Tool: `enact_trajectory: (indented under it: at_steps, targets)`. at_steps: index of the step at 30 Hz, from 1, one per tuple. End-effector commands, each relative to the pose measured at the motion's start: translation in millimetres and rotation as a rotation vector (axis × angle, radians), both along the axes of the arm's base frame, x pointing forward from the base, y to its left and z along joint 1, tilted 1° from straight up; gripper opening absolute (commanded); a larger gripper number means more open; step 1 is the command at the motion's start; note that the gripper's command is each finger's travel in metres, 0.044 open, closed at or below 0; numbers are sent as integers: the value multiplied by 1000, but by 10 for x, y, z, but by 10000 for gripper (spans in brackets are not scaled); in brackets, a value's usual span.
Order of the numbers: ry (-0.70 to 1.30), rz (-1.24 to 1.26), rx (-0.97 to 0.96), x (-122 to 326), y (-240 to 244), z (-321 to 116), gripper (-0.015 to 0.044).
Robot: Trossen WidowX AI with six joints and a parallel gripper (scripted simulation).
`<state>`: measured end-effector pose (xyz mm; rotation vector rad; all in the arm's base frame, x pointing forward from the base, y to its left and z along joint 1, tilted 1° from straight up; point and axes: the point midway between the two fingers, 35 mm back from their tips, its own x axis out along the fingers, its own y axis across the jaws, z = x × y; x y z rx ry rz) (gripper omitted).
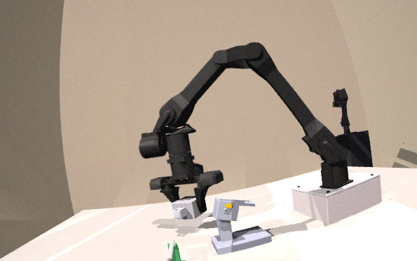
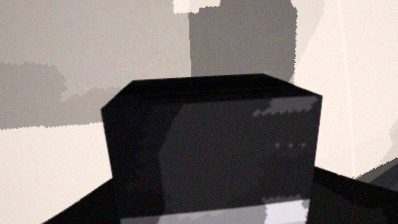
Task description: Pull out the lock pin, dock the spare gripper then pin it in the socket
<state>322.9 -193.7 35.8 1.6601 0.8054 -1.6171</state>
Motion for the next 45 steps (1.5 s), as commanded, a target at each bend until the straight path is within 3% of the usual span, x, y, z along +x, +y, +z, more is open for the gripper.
enact_trajectory:
  at_steps: [1,45]
  targets:
    - [-6,-81,1,0,5,13,0]
    - [-34,-1167,45,-75,89,34,0]
